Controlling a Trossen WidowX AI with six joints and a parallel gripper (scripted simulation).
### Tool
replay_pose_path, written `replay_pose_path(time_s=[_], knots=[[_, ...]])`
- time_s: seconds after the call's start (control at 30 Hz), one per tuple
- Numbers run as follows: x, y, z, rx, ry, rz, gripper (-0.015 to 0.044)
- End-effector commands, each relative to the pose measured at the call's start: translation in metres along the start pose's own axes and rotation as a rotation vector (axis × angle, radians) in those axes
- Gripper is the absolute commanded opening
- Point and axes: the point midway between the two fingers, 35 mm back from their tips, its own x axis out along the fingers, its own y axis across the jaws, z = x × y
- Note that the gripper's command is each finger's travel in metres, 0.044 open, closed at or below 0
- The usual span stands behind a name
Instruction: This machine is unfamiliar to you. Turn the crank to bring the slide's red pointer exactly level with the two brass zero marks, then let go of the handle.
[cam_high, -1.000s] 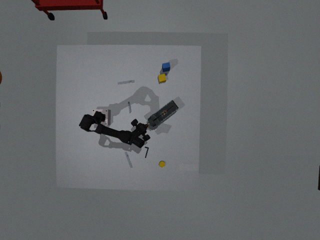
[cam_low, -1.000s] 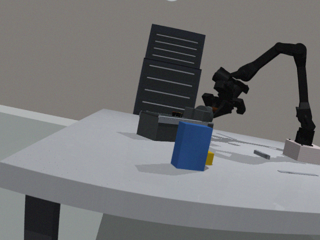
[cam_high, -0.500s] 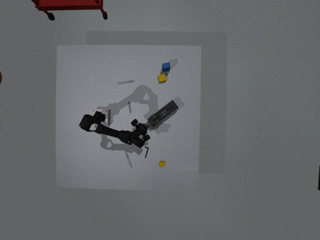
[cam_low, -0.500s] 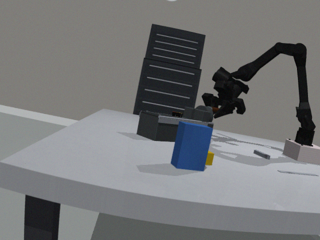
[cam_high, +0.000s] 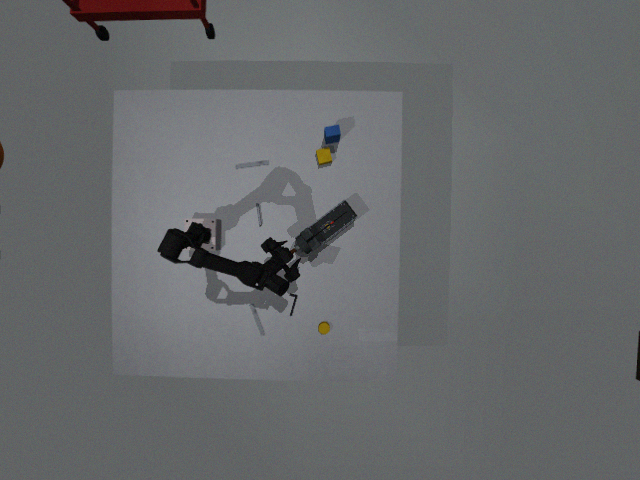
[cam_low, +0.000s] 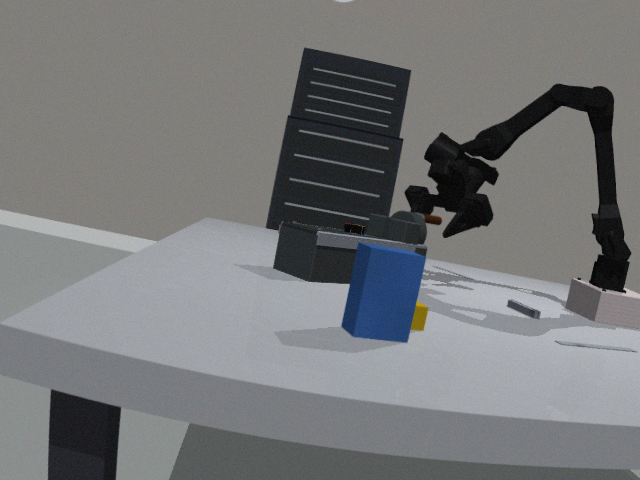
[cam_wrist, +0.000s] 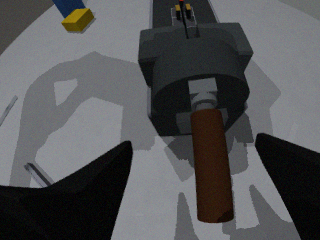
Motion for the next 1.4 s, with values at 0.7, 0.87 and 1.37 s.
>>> replay_pose_path(time_s=[0.7,0.87,1.37], knots=[[-0.054,0.000,0.080,0.037,0.057,-0.062,0.0440],[-0.032,0.000,0.097,0.103,0.111,-0.162,0.0440],[0.013,0.015,0.163,0.320,0.032,-0.471,0.0440]])
